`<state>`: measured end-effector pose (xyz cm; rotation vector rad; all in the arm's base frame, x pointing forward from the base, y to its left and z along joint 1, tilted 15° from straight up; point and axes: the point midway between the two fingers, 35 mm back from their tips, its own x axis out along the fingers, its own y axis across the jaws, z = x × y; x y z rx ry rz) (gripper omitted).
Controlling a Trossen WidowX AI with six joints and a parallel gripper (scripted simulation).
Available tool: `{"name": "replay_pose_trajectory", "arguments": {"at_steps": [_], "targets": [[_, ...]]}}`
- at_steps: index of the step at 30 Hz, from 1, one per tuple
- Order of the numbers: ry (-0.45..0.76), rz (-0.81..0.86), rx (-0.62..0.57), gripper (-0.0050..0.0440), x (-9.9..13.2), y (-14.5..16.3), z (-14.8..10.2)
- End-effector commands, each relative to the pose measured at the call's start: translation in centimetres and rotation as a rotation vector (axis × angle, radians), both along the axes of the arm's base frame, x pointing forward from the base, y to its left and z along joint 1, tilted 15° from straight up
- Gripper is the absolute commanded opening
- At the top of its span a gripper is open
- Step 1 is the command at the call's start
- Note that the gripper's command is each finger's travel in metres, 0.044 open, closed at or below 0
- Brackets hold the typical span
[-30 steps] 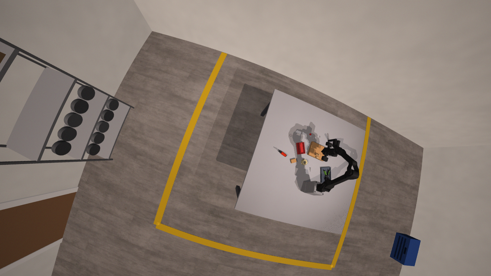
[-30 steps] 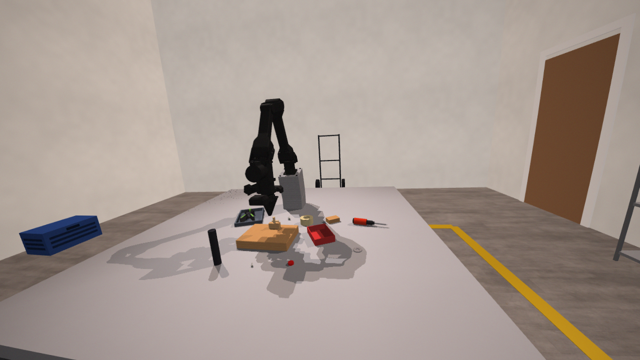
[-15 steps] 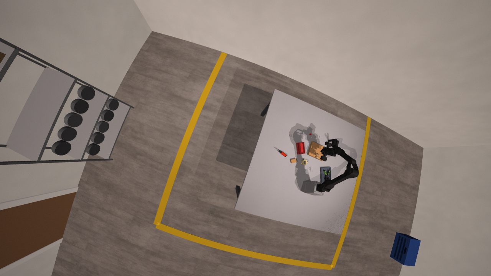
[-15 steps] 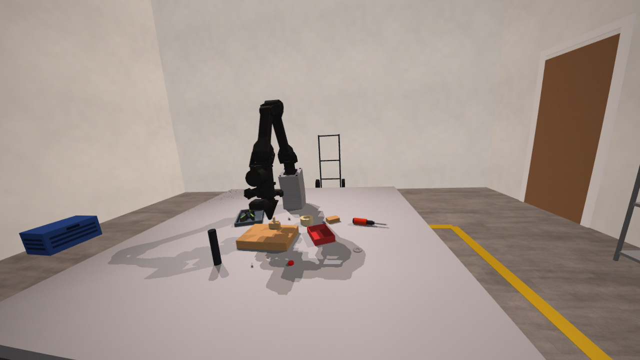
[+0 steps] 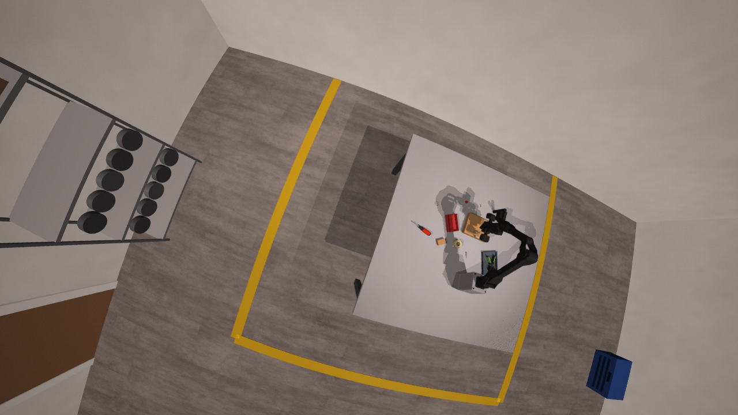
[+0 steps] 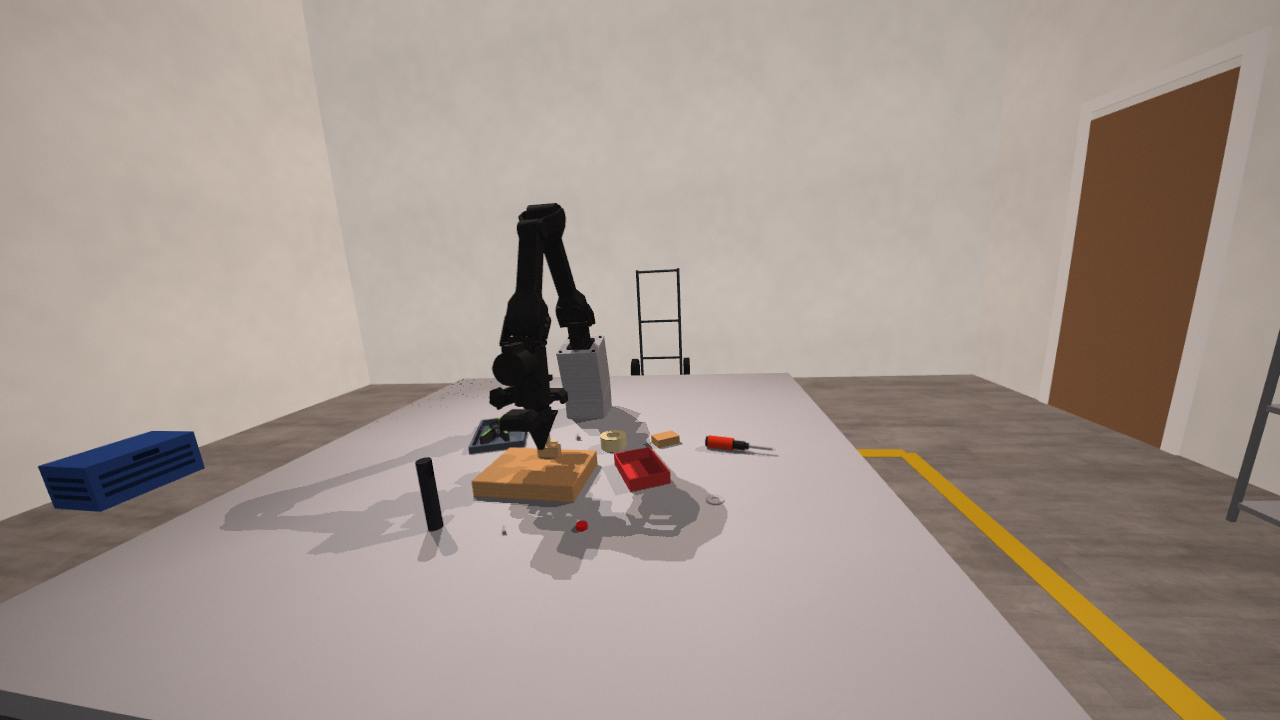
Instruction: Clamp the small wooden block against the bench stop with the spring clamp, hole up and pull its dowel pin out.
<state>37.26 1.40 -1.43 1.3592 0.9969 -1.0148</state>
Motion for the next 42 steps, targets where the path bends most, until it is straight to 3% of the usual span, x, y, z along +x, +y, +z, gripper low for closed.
{"name": "replay_pose_trajectory", "arguments": {"at_steps": [1,16,33,38,42], "targets": [[0.017,-0.003,-0.002,0.0,-0.1,0.0,-1.2],[0.017,-0.003,-0.002,0.0,0.2,0.0,-2.7],[0.017,-0.003,-0.002,0.0,-4.0,0.2,-3.2],[0.017,-0.003,-0.002,0.0,-1.6,0.1,-2.8],[0.017,-0.003,-0.002,0.0,-1.5,0.1,-2.7]]}}
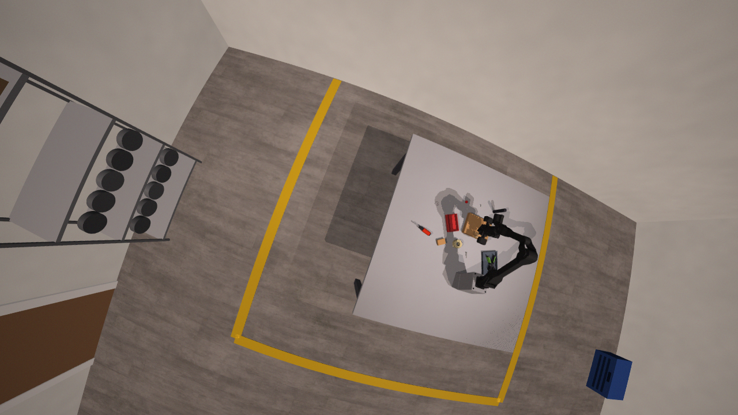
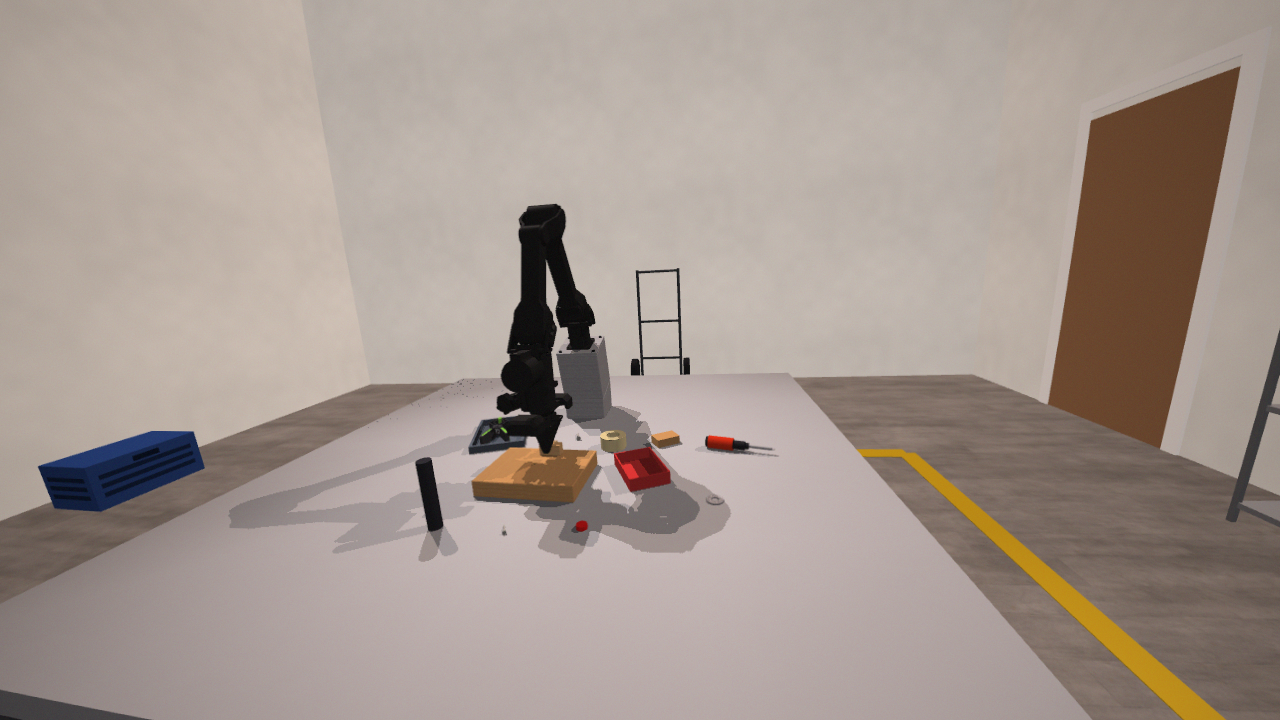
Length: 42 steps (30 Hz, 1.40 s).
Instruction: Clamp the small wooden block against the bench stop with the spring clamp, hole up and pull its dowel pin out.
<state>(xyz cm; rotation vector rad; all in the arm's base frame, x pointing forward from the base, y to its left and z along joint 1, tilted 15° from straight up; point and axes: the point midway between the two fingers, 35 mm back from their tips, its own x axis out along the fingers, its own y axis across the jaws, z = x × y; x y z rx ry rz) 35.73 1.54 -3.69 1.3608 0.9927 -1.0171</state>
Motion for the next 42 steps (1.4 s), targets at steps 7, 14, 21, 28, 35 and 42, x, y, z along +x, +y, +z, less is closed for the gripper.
{"name": "replay_pose_trajectory", "arguments": {"at_steps": [7,14,21,28,35,42], "targets": [[0.0,0.0,0.0,0.0,0.0,0.0,0.0],[0.004,0.0,0.0,0.0,-0.2,0.0,1.2],[0.008,0.0,0.0,0.0,-0.5,0.0,2.5],[0.014,0.0,-0.001,0.0,-1.0,0.0,4.4],[0.018,0.0,-0.001,0.0,-1.5,0.0,5.6],[0.025,0.0,-0.001,0.0,-1.2,-0.1,5.1]]}}
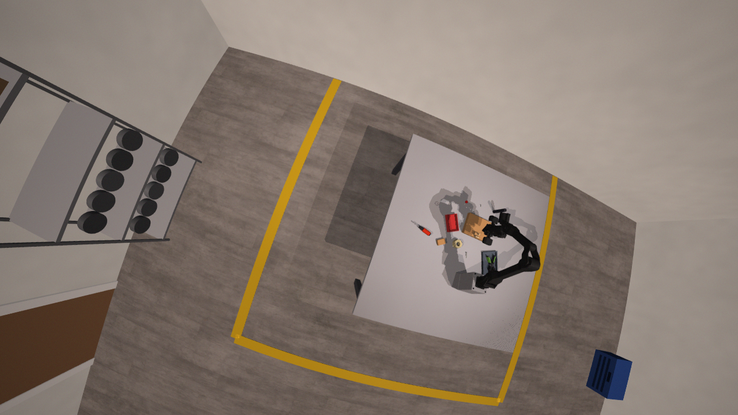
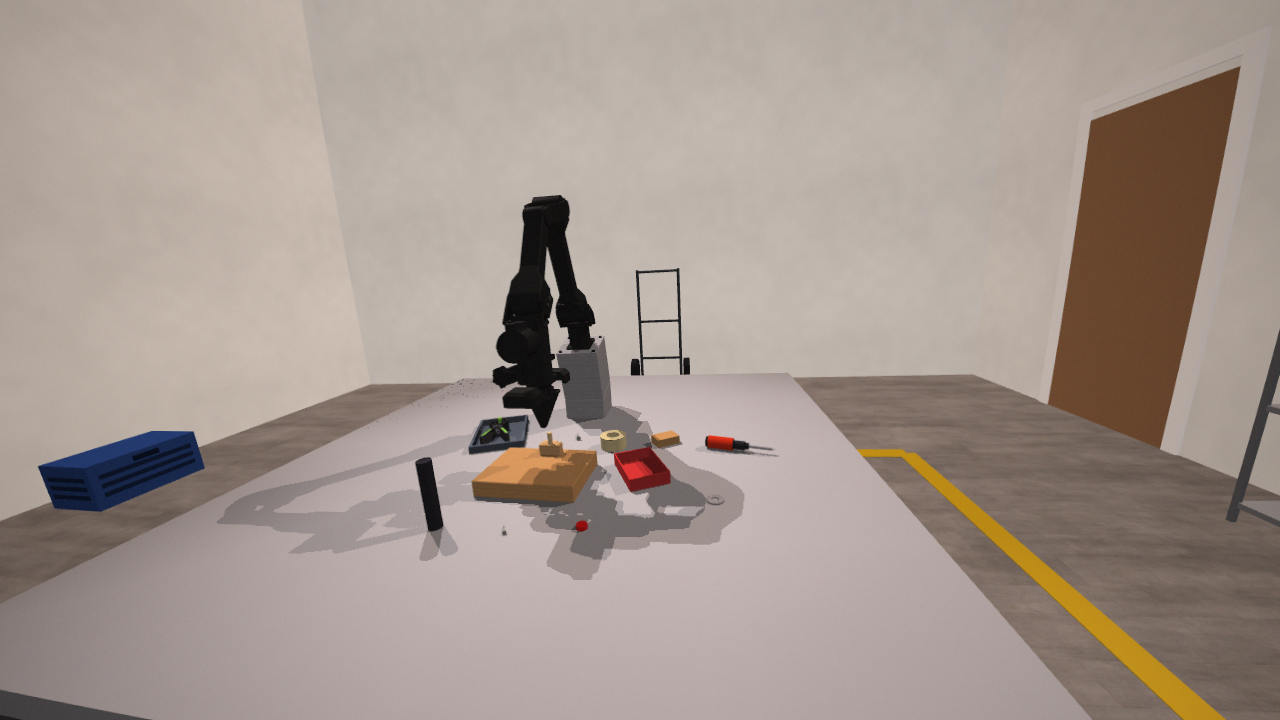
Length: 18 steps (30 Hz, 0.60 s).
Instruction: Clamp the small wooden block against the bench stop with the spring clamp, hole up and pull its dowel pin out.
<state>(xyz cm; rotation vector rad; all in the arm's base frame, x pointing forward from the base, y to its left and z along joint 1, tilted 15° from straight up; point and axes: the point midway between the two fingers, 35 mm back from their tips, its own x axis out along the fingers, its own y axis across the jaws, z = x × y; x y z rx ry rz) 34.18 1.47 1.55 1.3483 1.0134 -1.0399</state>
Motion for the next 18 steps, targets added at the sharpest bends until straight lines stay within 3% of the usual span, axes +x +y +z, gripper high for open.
{"name": "replay_pose_trajectory", "arguments": {"at_steps": [1,18], "targets": [[-0.007,0.0,0.0,0.0,0.58,-0.12,-0.16],[-0.014,-0.002,0.0,0.0,0.51,-0.1,0.13]]}}
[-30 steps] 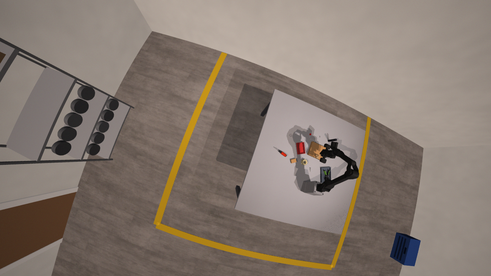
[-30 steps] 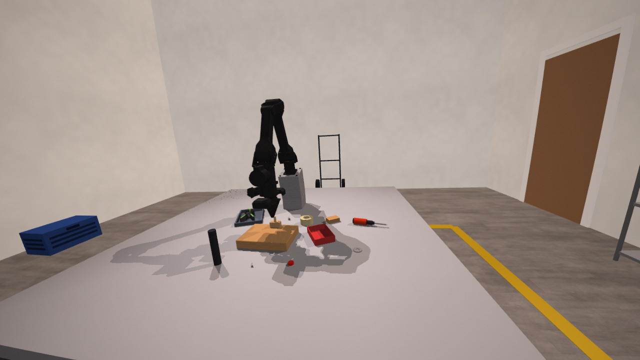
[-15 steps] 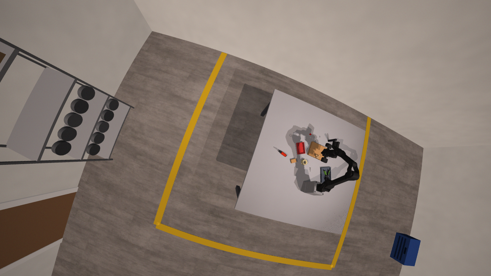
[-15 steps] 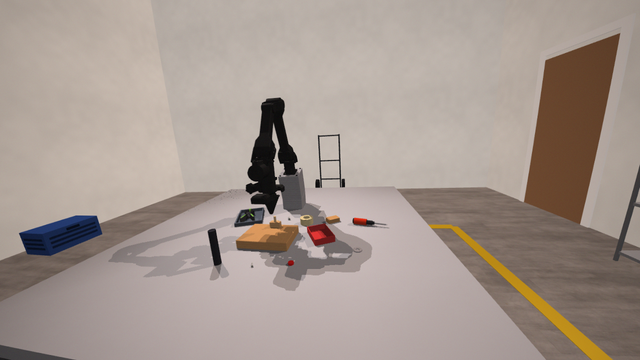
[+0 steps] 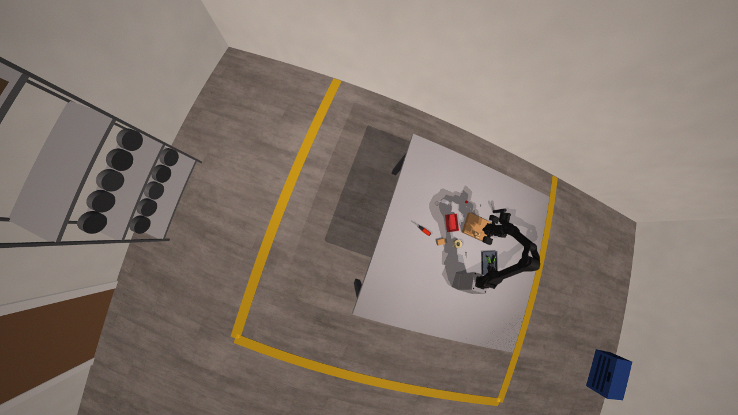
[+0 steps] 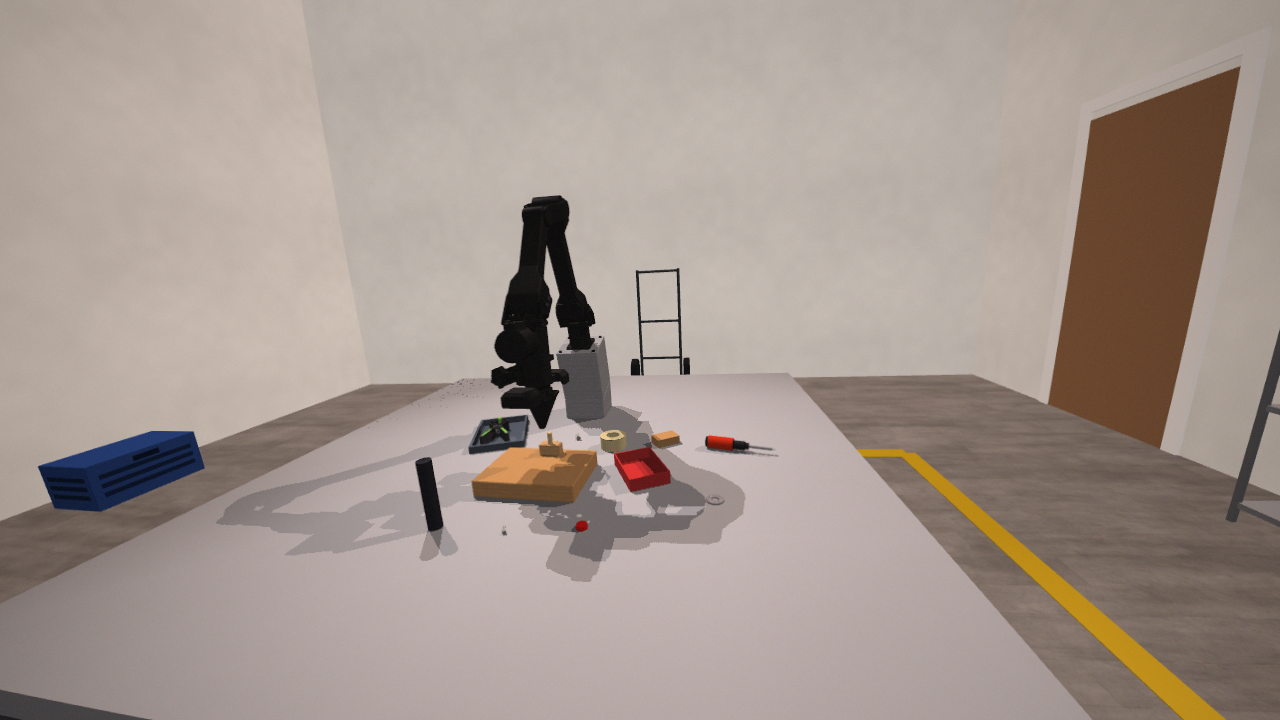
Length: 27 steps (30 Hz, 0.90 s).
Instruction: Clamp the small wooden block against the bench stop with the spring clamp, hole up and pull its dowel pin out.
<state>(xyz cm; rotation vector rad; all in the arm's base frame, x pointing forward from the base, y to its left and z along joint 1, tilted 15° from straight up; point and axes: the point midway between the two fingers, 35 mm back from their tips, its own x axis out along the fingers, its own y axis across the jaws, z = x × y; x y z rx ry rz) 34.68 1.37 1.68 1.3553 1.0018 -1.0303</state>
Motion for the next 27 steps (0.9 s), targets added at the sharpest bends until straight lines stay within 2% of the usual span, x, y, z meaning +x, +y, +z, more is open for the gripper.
{"name": "replay_pose_trajectory", "arguments": {"at_steps": [1,12,27], "targets": [[0.0,0.0,0.0,0.0,0.0,0.0,0.0],[0.004,0.002,0.0,0.0,0.3,-0.1,-0.4],[0.004,0.002,0.0,0.0,1.0,0.0,-2.4]]}}
